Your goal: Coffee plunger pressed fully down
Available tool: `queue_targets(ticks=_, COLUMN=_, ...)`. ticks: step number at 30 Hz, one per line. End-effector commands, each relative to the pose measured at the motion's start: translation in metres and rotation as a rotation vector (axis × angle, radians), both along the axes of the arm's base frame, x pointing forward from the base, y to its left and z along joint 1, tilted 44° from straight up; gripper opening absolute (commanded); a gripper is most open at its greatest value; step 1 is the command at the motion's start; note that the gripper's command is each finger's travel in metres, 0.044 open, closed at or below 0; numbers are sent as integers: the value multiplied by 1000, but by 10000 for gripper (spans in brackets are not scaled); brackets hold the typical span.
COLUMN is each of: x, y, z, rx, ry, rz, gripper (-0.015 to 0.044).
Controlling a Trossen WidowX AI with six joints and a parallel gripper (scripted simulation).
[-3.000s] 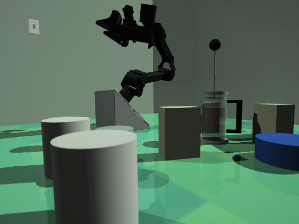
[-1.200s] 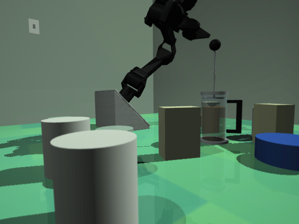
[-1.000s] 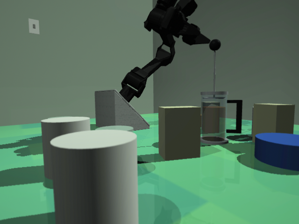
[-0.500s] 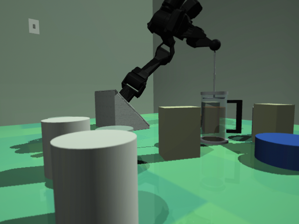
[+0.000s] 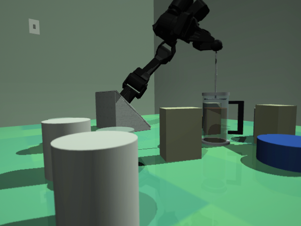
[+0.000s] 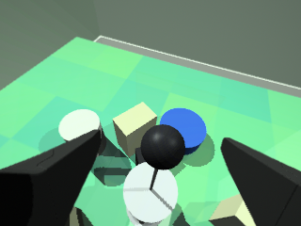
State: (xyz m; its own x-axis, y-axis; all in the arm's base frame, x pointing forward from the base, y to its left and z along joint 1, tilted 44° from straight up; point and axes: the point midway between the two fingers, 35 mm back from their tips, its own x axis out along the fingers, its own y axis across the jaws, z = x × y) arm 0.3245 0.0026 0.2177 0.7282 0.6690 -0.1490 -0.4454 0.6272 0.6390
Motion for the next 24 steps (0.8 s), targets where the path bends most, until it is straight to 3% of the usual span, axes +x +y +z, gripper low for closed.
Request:
queue_targets(ticks=1, x=2, y=1, z=-1, rx=4, ry=3, rz=-6, gripper=361)
queue_targets(ticks=10, x=2, y=1, z=-1, rx=4, ry=3, rz=-6, gripper=130)
queue_targets(ticks=24, x=3, y=2, z=-3, rx=3, ry=3, rz=-6, gripper=130)
